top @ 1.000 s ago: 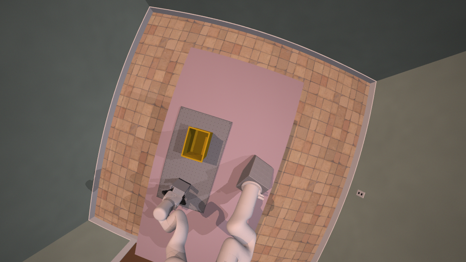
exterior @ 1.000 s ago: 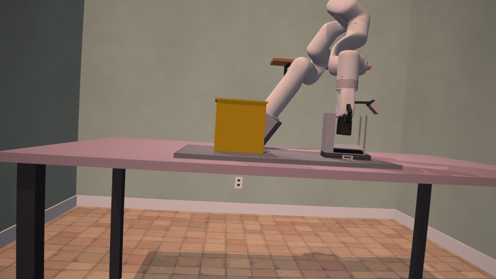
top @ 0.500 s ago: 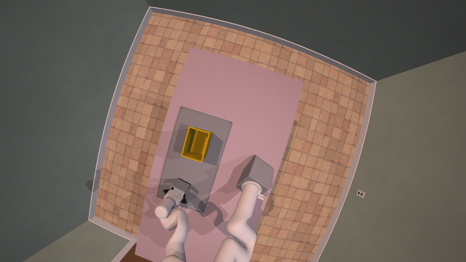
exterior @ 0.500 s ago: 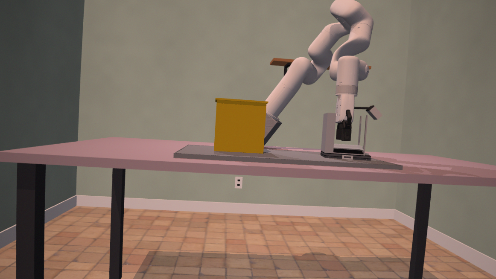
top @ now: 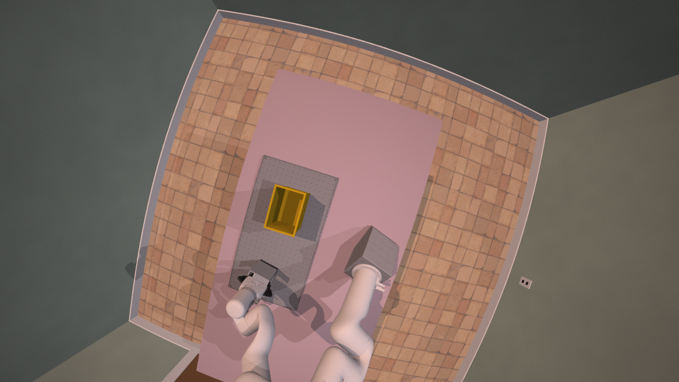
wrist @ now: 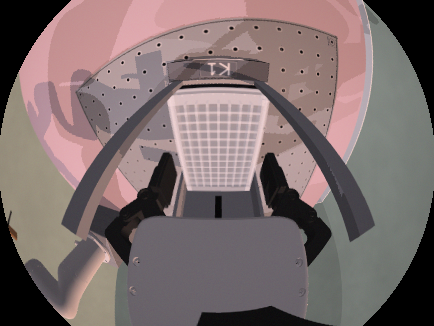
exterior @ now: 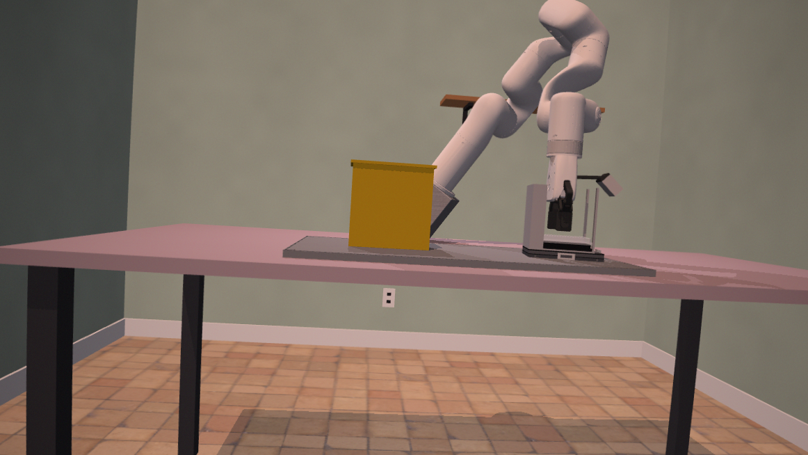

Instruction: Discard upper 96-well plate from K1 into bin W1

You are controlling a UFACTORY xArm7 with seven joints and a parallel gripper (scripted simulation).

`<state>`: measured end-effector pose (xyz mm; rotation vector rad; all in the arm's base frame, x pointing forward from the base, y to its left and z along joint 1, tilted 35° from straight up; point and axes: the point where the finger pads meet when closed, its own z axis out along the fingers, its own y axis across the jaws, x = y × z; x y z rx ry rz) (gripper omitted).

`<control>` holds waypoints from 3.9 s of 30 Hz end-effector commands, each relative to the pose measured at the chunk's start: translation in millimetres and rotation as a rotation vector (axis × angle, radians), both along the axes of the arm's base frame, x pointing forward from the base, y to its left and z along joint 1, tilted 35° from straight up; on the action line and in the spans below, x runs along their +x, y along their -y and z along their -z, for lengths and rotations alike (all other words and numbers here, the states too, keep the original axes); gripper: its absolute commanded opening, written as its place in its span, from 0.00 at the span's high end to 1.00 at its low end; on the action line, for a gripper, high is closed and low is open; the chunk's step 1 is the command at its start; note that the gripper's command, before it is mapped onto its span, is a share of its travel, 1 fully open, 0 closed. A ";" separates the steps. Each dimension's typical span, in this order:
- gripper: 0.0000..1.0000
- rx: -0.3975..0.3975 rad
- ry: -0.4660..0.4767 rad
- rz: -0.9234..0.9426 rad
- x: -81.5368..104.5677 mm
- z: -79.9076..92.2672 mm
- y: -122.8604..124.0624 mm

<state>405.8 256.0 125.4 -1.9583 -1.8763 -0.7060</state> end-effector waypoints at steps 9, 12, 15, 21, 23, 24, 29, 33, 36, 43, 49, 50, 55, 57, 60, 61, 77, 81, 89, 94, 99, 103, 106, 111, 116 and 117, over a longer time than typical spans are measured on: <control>0.00 0.001 0.002 0.002 2.2 5.4 -4.0; 0.00 0.001 0.002 0.002 2.4 6.5 -4.7; 0.00 0.001 0.002 0.002 2.5 7.6 -5.4; 0.00 0.001 0.002 0.002 3.0 10.8 -7.7; 0.00 0.001 0.002 0.002 3.2 11.9 -8.4; 0.00 0.001 0.002 0.002 3.3 12.5 -8.8; 0.00 0.001 0.002 0.002 3.4 13.6 -9.5; 0.00 0.001 0.002 0.002 3.4 13.6 -9.5; 0.00 0.001 0.002 0.002 3.4 13.6 -9.5; 0.00 0.001 0.002 0.002 3.4 13.6 -9.5; 1.00 0.001 0.002 0.002 3.4 13.1 -9.2; 1.00 0.001 0.002 0.002 3.4 13.1 -9.2; 1.00 0.001 0.002 0.002 3.4 13.1 -9.2; 1.00 0.001 0.002 0.002 3.3 13.1 -9.2; 1.00 0.001 0.002 0.002 3.3 13.1 -9.2; 1.00 0.001 0.002 0.002 3.3 13.1 -9.2; 1.00 0.001 0.002 0.002 3.3 13.2 -9.2; 1.00 0.001 0.002 0.002 3.3 13.2 -9.2; 1.00 0.001 0.002 0.002 3.3 13.2 -9.2; 1.00 0.001 0.002 0.002 3.3 13.2 -9.2; 1.00 0.001 0.002 0.002 3.3 12.6 -8.8; 1.00 0.001 0.002 0.002 3.0 10.4 -7.3; 1.00 0.001 0.002 0.002 2.7 8.8 -6.2; 1.00 0.001 0.002 0.002 2.3 6.0 -4.3; 1.00 0.001 0.002 0.002 2.1 4.4 -3.2; 1.00 0.001 0.002 0.002 2.0 3.8 -2.9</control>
